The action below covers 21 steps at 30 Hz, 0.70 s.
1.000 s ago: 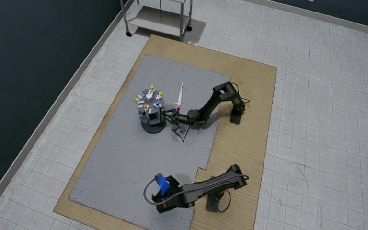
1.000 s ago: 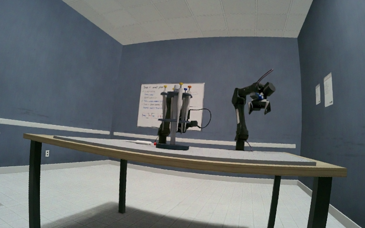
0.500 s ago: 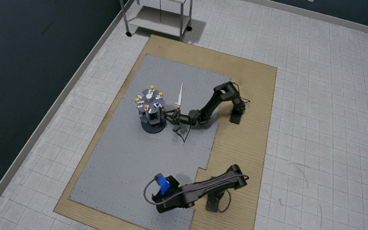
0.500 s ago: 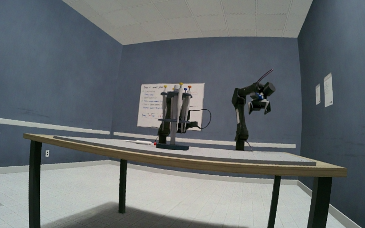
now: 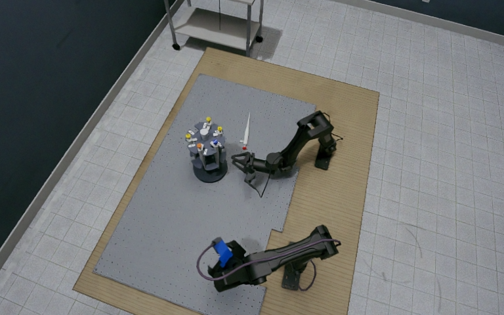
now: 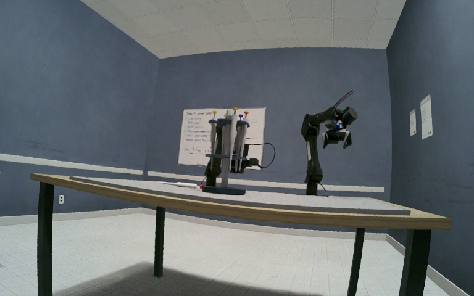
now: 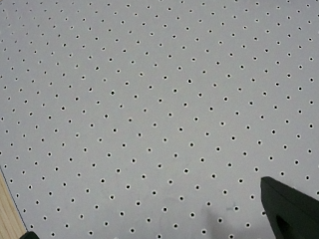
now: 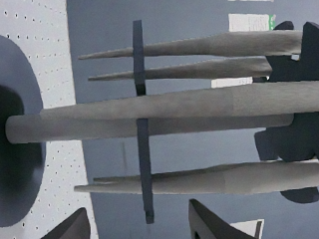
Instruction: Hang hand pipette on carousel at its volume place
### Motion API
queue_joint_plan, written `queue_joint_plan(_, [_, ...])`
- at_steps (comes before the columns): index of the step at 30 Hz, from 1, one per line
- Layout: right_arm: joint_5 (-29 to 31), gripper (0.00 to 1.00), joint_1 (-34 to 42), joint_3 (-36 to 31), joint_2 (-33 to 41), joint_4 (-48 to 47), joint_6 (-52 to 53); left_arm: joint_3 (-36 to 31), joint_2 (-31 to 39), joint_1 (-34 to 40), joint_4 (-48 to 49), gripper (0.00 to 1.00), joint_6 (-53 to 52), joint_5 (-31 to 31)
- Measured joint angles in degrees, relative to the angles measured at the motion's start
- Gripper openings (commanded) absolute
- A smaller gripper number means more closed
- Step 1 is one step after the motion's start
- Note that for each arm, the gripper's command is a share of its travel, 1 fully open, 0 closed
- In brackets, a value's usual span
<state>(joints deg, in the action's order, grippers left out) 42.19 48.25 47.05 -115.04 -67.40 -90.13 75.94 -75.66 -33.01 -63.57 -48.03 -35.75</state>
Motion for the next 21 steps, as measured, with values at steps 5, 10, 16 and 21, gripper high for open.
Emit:
queue_joint_plan(5, [1.38,0.49,1.40,-2.38,1.38,-0.94,0.00,0.00,0.00,0.00,0.00,1.00,0.00,0.00])
queue_joint_plan(10, [2.84,0.49,3.10,-4.74,2.75,-1.88,0.00,0.00,0.00,0.00,0.00,1.00,0.00,0.00])
queue_joint_plan(16, [4.11,1.00,4.35,-6.45,3.85,-2.36,0.39,0.00,0.00,0.00,0.00,1.00,0.00,0.00])
queue_joint_plan(21, [4.66,1.00,2.78,-10.82,11.08,2.34,6.78,0.00,0.00,0.00,0.00,1.00,0.00,0.00])
